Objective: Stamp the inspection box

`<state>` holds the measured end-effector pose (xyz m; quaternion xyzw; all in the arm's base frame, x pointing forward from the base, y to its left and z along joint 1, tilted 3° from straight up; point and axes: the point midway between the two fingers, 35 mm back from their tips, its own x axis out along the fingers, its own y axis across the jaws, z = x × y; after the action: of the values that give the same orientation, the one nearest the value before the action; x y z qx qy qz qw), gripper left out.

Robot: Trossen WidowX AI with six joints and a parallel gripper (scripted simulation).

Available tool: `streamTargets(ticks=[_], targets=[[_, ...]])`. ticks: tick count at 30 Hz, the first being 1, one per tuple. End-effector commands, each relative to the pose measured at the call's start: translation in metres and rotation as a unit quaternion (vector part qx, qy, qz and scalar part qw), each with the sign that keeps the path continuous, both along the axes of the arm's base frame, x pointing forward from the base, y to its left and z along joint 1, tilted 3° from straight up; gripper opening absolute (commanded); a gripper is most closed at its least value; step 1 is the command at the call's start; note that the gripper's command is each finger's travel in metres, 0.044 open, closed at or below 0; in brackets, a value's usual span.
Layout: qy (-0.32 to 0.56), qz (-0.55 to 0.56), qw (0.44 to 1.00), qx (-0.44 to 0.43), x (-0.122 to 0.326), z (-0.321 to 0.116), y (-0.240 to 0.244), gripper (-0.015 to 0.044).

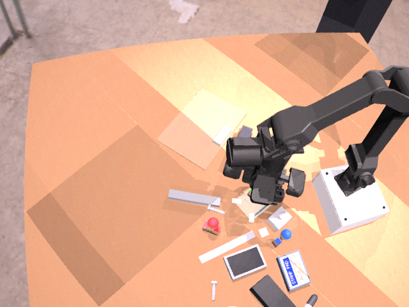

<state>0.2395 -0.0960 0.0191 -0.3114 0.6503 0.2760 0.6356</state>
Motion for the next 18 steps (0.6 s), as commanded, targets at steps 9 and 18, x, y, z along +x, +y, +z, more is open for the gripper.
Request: streamTargets(ticks=[9, 18], targets=[[0.001, 0.002, 1.000, 0.003, -0.001, -0.010, 0.000, 0.0000], [0.001, 0.002, 1.000, 0.003, -0.002, -0.016, 0.000, 0.0000]])
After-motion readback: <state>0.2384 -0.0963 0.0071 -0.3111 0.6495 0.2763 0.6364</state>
